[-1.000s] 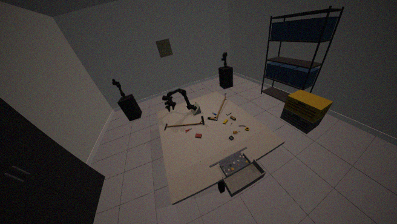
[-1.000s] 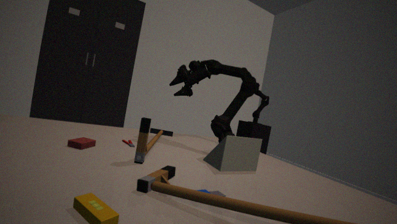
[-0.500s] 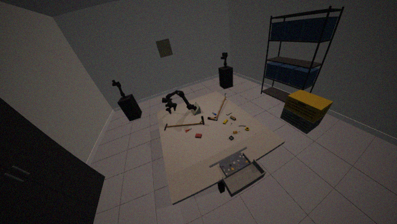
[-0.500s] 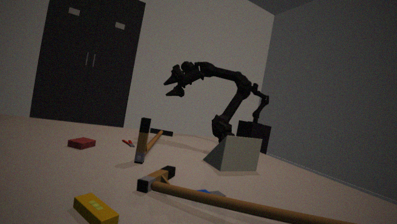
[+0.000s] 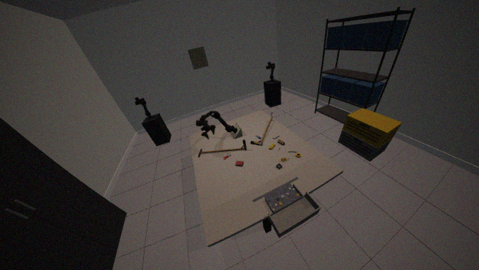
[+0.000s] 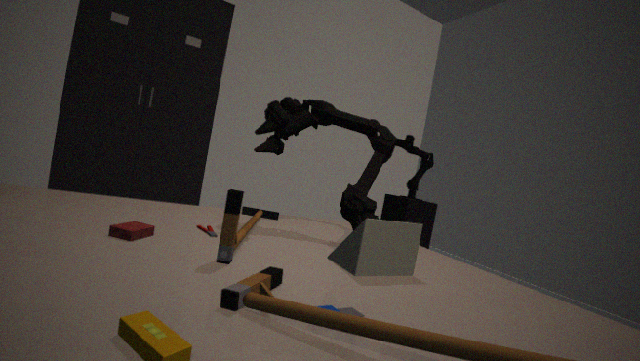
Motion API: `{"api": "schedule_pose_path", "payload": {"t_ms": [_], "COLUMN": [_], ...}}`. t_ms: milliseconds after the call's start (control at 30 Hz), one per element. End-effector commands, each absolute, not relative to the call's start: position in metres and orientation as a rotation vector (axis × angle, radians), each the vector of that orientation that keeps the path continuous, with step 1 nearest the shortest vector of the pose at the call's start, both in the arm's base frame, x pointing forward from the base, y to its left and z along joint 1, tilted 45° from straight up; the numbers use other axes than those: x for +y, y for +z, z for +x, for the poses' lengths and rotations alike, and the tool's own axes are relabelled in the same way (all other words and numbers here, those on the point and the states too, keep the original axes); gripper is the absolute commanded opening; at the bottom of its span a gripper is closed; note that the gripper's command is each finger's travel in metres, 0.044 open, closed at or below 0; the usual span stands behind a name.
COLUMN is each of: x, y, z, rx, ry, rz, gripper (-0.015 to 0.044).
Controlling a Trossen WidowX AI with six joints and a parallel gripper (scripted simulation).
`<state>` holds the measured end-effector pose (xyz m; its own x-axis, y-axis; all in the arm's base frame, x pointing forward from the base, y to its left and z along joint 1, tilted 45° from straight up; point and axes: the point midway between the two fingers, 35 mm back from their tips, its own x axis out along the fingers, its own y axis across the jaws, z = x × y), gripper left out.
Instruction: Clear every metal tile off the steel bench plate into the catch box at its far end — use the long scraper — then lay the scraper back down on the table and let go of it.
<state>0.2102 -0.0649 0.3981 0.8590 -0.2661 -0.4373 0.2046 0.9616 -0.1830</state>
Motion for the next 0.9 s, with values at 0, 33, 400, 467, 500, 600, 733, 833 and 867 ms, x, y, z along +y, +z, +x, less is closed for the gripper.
{"api": "schedule_pose_path", "payload": {"t_ms": [0,33,400,467,500,600,733,833,867], "x": [-0.059,-0.057,-0.033,-0.028,-0.025,-0.017,-0.005,0.004,0.007], "y": [0.393,0.392,0.379,0.376,0.375,0.371,0.366,0.361,0.36], "z": [0.222,0.225,0.252,0.257,0.259,0.266,0.274,0.28,0.282], "rx": [0.502,0.507,0.559,0.569,0.573,0.586,0.603,0.616,0.62], "ry": [-0.207,-0.197,-0.086,-0.065,-0.055,-0.025,0.015,0.046,0.056], "rz": [-0.158,-0.162,-0.217,-0.228,-0.234,-0.251,-0.276,-0.295,-0.302], "gripper": [0.044,0.044,0.044,0.044,0.044,0.044,0.044,0.044,0.044]}}
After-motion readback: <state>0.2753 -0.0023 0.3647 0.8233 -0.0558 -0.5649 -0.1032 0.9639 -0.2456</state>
